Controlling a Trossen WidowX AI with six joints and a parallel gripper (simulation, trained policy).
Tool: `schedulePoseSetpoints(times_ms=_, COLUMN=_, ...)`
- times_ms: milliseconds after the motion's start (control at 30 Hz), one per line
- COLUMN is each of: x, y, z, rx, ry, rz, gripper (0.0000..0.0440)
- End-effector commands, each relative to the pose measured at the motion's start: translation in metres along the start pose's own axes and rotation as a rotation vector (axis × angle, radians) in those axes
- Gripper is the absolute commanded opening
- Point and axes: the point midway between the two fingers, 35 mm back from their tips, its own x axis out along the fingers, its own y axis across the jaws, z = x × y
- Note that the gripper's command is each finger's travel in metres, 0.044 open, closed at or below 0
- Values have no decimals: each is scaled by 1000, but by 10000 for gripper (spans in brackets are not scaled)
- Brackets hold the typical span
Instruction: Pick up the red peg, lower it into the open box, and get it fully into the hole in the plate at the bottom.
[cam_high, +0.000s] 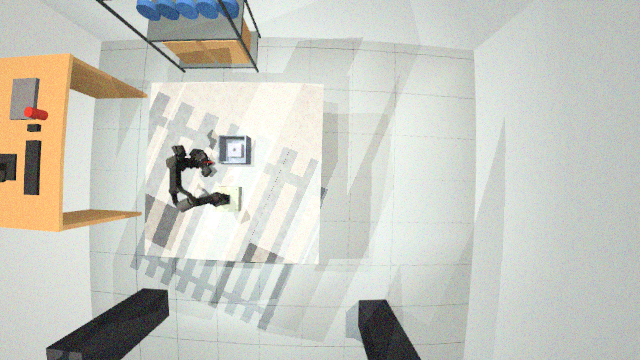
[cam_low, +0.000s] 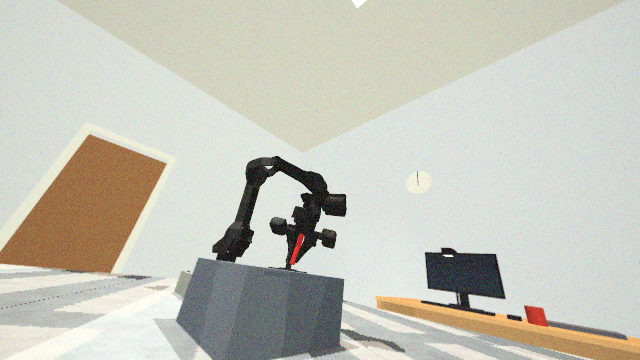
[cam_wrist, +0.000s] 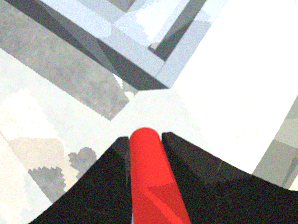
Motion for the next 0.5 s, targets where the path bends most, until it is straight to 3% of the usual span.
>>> schedulePoseSetpoints(times_ms=0, x=-3, y=1, z=18, rx=39, ry=-22, rz=7, gripper=0)
schedulePoseSetpoints(times_ms=467, x=17, y=-3, z=87, rx=148, ry=-61, rz=3, gripper=0)
